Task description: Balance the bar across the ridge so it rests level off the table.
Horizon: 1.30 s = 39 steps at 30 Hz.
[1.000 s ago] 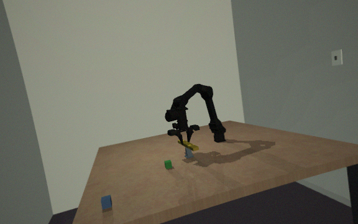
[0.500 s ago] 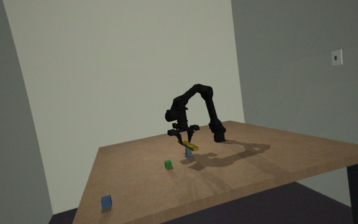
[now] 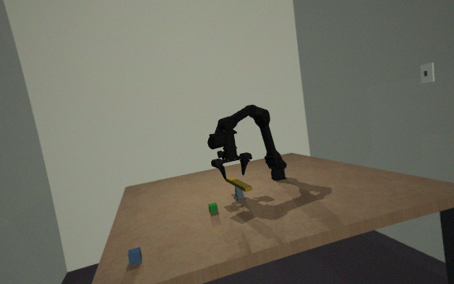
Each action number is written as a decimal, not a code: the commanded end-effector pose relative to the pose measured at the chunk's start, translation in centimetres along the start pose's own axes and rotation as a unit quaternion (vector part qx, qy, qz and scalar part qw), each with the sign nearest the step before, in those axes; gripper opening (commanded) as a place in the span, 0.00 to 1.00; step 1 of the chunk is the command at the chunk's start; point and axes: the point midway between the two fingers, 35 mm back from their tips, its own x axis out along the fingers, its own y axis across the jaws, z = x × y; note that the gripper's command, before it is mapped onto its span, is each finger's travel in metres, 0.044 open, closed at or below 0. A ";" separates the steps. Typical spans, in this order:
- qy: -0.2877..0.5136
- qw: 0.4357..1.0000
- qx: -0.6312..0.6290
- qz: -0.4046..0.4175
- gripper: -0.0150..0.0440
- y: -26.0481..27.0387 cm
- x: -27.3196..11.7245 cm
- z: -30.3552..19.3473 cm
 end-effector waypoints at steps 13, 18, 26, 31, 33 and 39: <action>0.002 1.000 0.000 0.006 1.00 -0.2 -7.2 0.1; 0.002 1.000 0.000 0.006 1.00 -0.2 -7.2 0.1; 0.002 1.000 0.000 0.006 1.00 -0.2 -7.2 0.1; 0.002 1.000 0.000 0.006 1.00 -0.2 -7.2 0.1; 0.002 1.000 0.000 0.006 1.00 -0.2 -7.2 0.1; 0.002 1.000 0.000 0.006 1.00 -0.2 -7.2 0.1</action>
